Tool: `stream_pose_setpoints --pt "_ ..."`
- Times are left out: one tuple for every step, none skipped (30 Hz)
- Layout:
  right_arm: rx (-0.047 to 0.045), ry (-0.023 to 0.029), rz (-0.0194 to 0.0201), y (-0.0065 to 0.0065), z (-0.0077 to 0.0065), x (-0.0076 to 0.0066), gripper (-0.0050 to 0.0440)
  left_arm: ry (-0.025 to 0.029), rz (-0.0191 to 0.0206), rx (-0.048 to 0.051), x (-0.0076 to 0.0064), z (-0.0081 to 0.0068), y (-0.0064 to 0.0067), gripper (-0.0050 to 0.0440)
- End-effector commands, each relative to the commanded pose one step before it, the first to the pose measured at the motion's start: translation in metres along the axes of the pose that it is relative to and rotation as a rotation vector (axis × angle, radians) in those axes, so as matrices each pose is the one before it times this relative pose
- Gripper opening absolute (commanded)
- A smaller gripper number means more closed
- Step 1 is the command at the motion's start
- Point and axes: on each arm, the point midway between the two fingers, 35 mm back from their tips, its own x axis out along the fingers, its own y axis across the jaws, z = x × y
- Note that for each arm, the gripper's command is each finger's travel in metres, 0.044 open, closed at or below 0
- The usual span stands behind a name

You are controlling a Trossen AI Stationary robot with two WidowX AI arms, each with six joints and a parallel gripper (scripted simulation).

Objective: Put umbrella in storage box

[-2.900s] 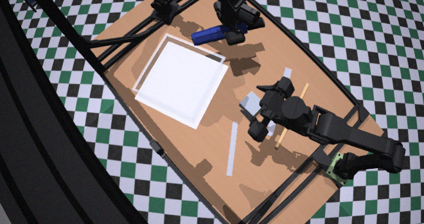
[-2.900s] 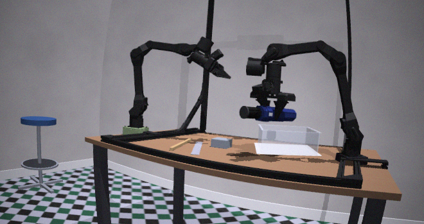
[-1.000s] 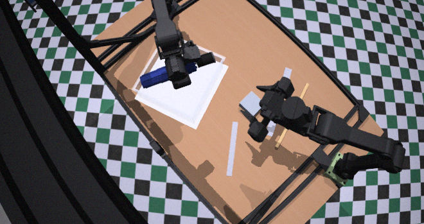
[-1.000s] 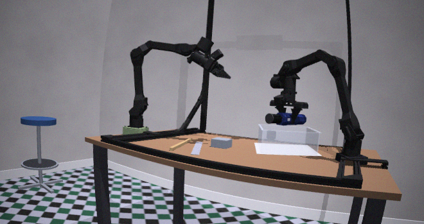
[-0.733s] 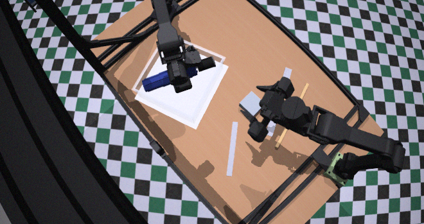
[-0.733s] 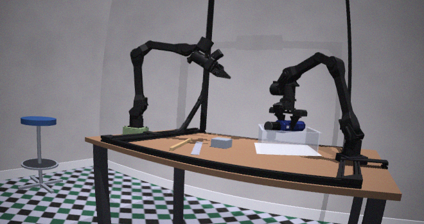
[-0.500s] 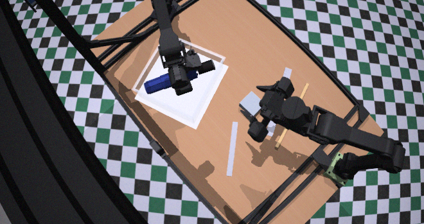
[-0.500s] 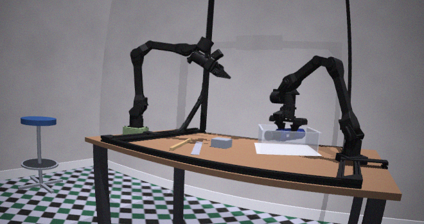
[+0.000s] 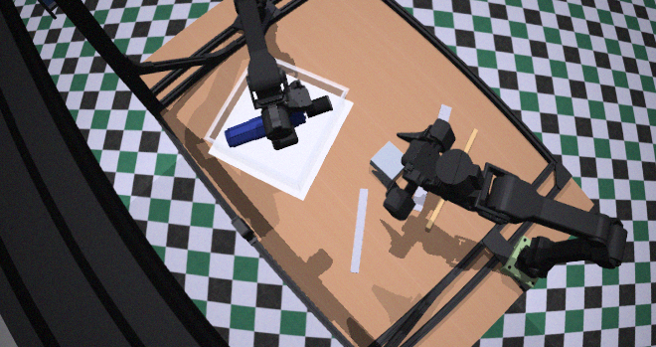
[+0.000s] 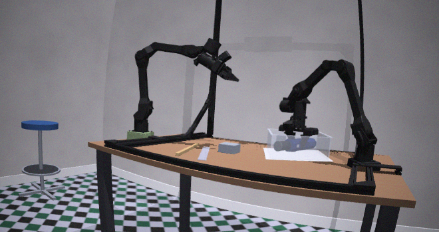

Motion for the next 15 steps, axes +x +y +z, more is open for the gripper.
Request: stream_pose_setpoints --pt "-0.00052 0.0004 0.00315 0.00033 -0.00008 0.00005 0.04 -0.00082 -0.0008 -0.00574 0.00372 0.00033 -0.00049 0.0024" --pt "0.0 0.0 0.0 0.0 0.0 0.0 0.04 0.0 0.0 0.0 0.0 0.0 0.0 0.0048" --pt "0.0 0.0 0.0 0.0 0.0 0.0 0.04 0.0 0.0 0.0 0.0 0.0 0.0 0.0048" --pt "0.0 0.0 0.0 0.0 0.0 0.0 0.04 0.0 0.0 0.0 0.0 0.0 0.0 0.0048" --pt "0.0 0.0 0.0 0.0 0.0 0.0 0.04 0.0 0.0 0.0 0.0 0.0 0.0 0.0072" --pt "0.0 0.0 0.0 0.0 0.0 0.0 0.04 0.0 0.0 0.0 0.0 0.0 0.0 0.0096" --pt "0.0 0.0 0.0 0.0 0.0 0.0 0.04 0.0 0.0 0.0 0.0 0.0 0.0 0.012" --pt "0.0 0.0 0.0 0.0 0.0 0.0 0.04 0.0 0.0 0.0 0.0 0.0 0.0 0.0144" --pt "0.0 0.0 0.0 0.0 0.0 0.0 0.04 0.0 0.0 0.0 0.0 0.0 0.0 0.0168" --pt "0.0 0.0 0.0 0.0 0.0 0.0 0.04 0.0 0.0 0.0 0.0 0.0 0.0 0.0192" --pt "0.0 0.0 0.0 0.0 0.0 0.0 0.04 0.0 0.0 0.0 0.0 0.0 0.0 0.0216" --pt "0.0 0.0 0.0 0.0 0.0 0.0 0.04 0.0 0.0 0.0 0.0 0.0 0.0 0.024" --pt "0.0 0.0 0.0 0.0 0.0 0.0 0.04 0.0 0.0 0.0 0.0 0.0 0.0 0.0264" --pt "0.0 0.0 0.0 0.0 0.0 0.0 0.04 0.0 0.0 0.0 0.0 0.0 0.0 0.0288" --pt "0.0 0.0 0.0 0.0 0.0 0.0 0.04 0.0 0.0 0.0 0.0 0.0 0.0 0.0296"
